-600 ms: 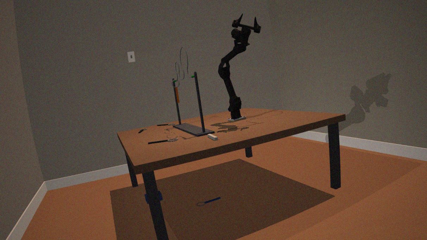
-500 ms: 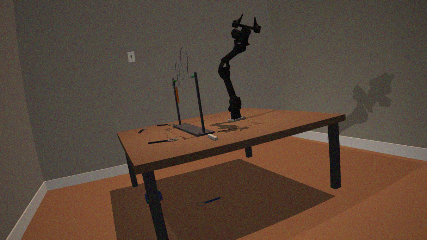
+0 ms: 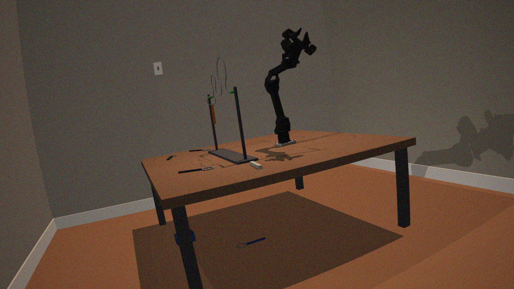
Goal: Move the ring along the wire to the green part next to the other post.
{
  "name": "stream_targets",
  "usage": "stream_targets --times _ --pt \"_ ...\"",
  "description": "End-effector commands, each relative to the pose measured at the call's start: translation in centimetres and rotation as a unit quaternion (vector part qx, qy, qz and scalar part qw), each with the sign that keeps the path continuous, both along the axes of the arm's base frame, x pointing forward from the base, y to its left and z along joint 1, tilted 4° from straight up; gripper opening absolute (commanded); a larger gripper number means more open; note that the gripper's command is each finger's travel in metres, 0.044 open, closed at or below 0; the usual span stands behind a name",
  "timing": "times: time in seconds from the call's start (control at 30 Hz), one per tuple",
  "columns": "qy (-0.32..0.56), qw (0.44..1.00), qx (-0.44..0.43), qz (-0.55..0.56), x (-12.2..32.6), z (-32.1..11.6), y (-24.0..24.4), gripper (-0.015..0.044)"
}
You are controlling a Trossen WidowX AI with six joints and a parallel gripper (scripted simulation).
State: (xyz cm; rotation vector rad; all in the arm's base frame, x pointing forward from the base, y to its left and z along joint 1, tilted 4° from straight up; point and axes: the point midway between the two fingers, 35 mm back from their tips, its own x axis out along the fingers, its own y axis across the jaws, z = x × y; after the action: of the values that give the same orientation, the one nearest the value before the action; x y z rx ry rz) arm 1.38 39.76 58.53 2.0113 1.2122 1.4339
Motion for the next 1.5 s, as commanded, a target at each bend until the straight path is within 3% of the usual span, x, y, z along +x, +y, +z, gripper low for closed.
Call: stream_targets --times 0.0,0.27,0.6,1.03,1.47 --pt "-0.036 0.998 -0.035 -0.030 1.9 -2.2 1.5 0.0160" --pt "-0.107 0.982 -0.122 -0.096 7.2 -7.8 4.1 0.0160" --pt "-0.174 0.925 -0.266 -0.207 17.2 -16.0 2.3 0.0160" --pt "-0.204 0.813 -0.450 -0.307 27.7 -25.8 -6.9 0.0160" --pt "-0.190 0.707 -0.588 -0.345 32.0 -33.3 -18.5 0.0160"
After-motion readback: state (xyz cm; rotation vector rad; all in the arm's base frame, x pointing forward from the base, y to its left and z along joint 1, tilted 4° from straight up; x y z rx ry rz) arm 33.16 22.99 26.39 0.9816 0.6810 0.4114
